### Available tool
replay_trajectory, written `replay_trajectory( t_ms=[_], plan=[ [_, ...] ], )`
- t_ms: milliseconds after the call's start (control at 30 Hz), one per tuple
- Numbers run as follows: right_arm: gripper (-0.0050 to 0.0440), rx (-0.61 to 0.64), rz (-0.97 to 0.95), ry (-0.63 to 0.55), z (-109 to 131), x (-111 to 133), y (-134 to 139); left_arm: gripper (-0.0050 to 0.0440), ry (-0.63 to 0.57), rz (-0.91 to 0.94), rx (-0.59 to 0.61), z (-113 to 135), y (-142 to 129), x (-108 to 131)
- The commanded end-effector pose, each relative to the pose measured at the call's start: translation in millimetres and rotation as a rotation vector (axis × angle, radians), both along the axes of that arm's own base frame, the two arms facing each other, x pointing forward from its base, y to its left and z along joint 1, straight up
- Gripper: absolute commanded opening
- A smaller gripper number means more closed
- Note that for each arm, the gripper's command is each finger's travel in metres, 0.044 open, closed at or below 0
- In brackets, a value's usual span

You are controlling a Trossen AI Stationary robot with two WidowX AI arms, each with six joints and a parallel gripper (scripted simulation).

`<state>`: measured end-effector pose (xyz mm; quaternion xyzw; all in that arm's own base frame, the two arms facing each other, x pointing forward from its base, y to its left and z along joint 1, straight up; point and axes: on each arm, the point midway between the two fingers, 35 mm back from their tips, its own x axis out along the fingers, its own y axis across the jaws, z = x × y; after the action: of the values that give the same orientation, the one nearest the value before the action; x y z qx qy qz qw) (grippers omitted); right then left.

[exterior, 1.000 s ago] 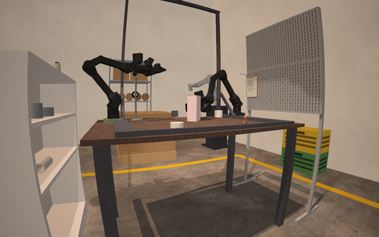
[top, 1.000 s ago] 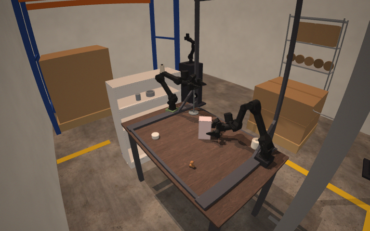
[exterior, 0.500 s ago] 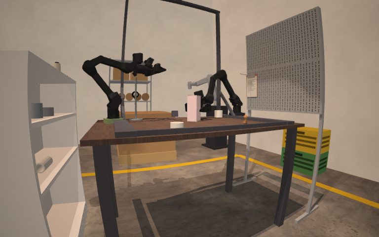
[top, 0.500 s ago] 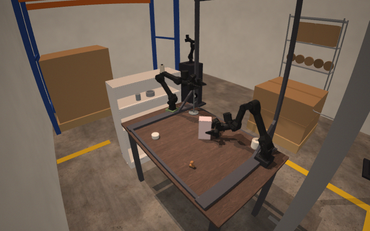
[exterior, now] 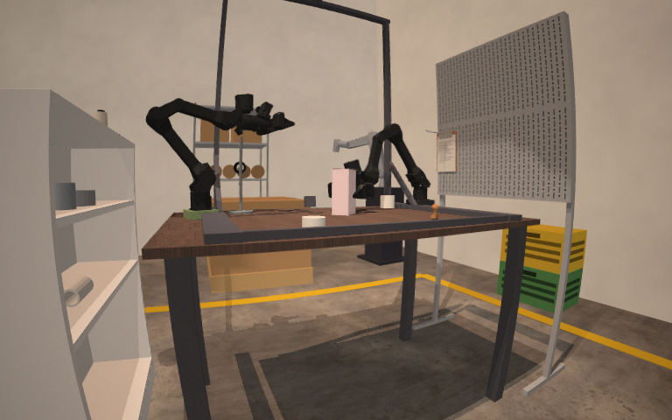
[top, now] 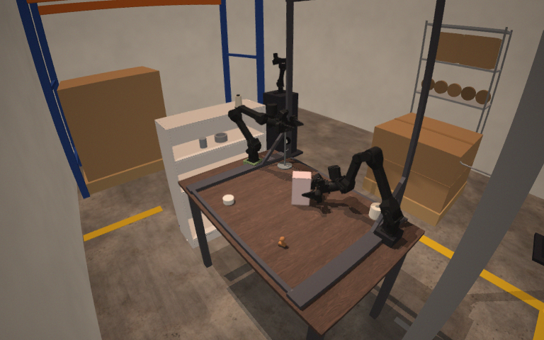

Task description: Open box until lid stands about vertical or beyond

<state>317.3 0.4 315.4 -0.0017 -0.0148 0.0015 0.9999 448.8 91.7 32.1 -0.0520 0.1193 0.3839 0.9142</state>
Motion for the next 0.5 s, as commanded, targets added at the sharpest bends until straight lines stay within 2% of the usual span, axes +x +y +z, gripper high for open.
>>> replay_trajectory(
  t_ms=[0,33,133,300,367,400,467],
  plan=[
    [0.044,0.003,-0.003,-0.02,7,-2,0,0.0315,-0.026,-0.001,0.001,11,0,4],
    [0.044,0.003,-0.003,-0.02,7,-2,0,0.0315,-0.026,-0.001,0.001,11,0,4],
    [0.0368,0.062,-0.025,0.0,7,5,-5,0.0315,-0.026,-0.001,0.001,11,0,4],
    [0.0248,0.352,-0.179,0.091,0,41,-31,0.0315,-0.026,-0.001,0.001,11,0,4],
    [0.0248,0.352,-0.179,0.091,0,41,-31,0.0315,-0.026,-0.001,0.001,11,0,4],
    [0.0224,0.443,-0.202,0.095,-2,46,-35,0.0315,-0.026,-0.001,0.001,11,0,4],
    [0.0176,0.544,-0.283,0.119,-8,61,-47,0.0315,-0.026,-0.001,0.001,11,0,4]
  ],
)
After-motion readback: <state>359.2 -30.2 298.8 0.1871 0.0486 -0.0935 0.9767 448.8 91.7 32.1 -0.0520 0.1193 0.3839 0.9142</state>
